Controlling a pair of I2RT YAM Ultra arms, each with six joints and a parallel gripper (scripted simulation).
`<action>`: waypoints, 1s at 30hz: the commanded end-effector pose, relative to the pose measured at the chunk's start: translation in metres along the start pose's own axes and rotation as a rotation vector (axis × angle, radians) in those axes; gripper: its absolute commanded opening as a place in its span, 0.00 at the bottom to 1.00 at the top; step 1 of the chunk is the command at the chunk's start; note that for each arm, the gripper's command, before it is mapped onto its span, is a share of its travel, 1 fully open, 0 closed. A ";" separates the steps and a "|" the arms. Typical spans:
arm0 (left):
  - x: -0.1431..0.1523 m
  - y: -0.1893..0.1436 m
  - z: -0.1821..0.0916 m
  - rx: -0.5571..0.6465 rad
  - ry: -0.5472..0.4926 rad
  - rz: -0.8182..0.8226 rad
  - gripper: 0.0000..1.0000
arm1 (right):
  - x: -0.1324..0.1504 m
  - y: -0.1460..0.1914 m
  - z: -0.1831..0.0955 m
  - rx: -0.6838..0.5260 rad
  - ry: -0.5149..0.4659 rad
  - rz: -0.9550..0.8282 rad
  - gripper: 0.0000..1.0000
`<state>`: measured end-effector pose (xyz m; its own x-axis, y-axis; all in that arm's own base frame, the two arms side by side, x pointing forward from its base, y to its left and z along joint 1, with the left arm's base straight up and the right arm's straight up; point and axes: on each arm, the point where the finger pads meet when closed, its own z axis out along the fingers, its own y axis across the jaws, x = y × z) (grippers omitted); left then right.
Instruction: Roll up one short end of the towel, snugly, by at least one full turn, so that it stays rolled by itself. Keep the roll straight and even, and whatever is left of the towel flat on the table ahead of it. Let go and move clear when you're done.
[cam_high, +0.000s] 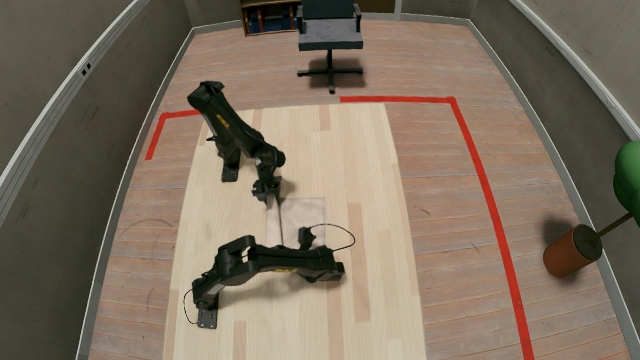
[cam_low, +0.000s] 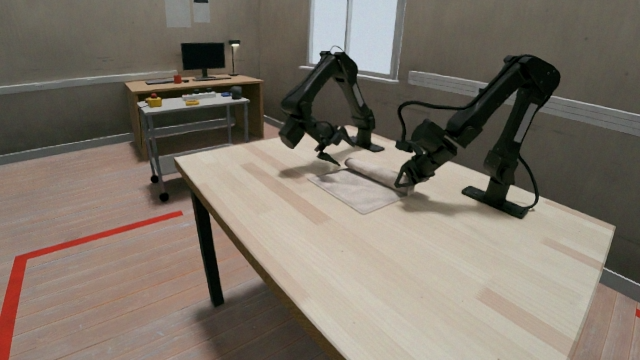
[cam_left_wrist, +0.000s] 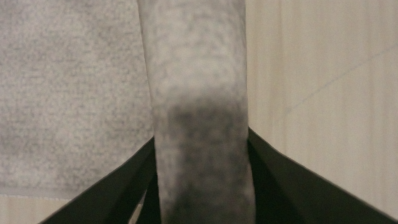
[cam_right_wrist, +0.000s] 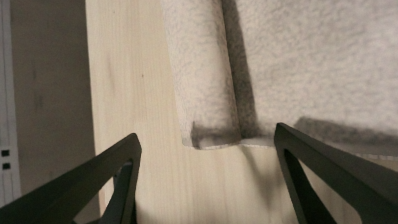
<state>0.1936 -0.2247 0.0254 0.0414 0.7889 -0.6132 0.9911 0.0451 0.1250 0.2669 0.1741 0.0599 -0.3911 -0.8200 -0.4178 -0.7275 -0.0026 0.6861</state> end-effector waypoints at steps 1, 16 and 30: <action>-0.012 0.001 -0.005 0.107 -0.036 -0.072 0.40 | -0.015 0.005 -0.016 -0.074 0.021 -0.050 0.85; -0.015 0.001 -0.008 0.418 -0.037 -0.326 0.40 | -0.015 0.005 -0.016 -0.074 0.021 -0.050 0.85; -0.017 0.002 -0.011 0.648 -0.037 -0.514 0.40 | -0.015 0.005 -0.016 -0.074 0.021 -0.050 0.85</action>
<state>0.1954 -0.2280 0.0281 -0.4249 0.7594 -0.4926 0.8078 0.0726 -0.5849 0.2669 0.1741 0.0599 -0.3910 -0.8201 -0.4177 -0.7275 -0.0026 0.6861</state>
